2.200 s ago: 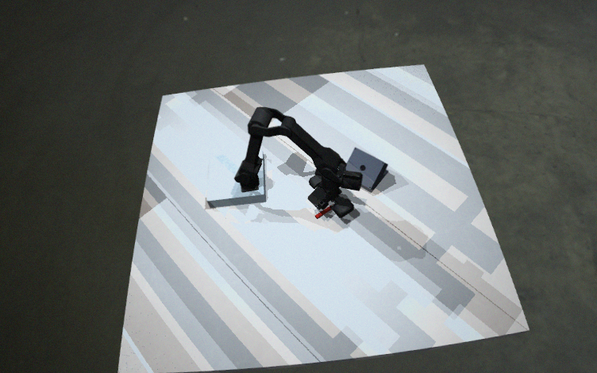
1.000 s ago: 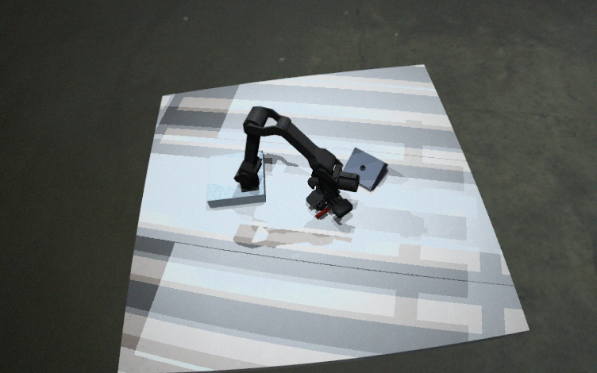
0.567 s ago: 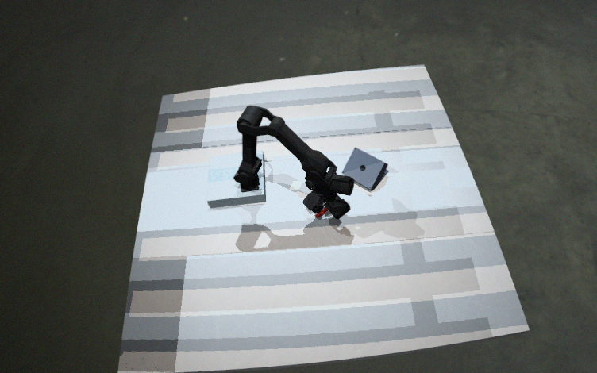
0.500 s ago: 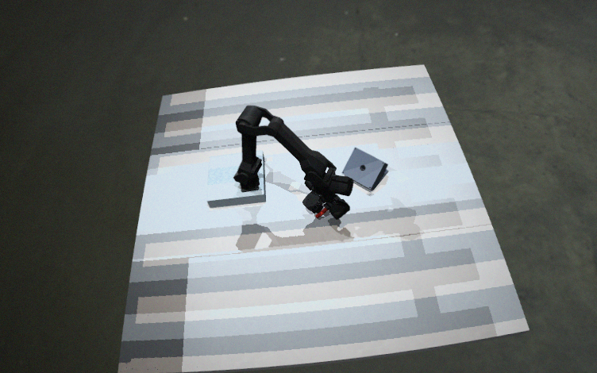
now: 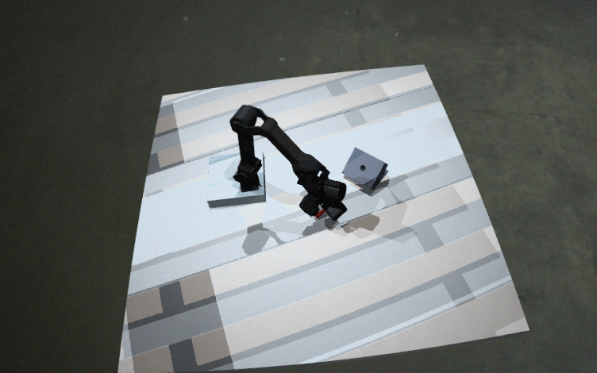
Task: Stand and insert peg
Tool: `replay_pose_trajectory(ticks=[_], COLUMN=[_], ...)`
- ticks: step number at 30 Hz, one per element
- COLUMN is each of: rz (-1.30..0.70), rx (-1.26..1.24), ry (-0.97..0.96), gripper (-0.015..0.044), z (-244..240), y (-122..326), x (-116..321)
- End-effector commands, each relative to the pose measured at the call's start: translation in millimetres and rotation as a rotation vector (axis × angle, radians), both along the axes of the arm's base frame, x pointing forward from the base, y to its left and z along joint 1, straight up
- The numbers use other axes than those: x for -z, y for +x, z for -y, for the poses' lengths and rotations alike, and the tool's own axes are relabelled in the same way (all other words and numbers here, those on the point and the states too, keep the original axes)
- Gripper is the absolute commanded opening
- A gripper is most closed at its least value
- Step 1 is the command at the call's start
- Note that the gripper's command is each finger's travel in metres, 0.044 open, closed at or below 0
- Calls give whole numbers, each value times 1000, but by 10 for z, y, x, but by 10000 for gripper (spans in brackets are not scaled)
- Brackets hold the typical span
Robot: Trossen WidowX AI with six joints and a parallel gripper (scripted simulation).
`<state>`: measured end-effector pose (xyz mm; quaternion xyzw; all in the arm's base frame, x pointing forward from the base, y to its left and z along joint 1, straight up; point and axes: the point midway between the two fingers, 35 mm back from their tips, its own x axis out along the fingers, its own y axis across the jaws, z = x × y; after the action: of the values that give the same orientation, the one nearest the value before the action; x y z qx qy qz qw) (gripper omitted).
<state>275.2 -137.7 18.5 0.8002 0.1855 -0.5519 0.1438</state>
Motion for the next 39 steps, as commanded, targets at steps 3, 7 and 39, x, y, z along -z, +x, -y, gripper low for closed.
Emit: replay_pose_trajectory(ticks=[3,7,39], rz=[43,74,317], rx=[-5,-6,-13], ry=[23,39,163], gripper=[49,49,49], z=[7,17,104], y=[-39,-58,-233], x=[-20,-36,-136])
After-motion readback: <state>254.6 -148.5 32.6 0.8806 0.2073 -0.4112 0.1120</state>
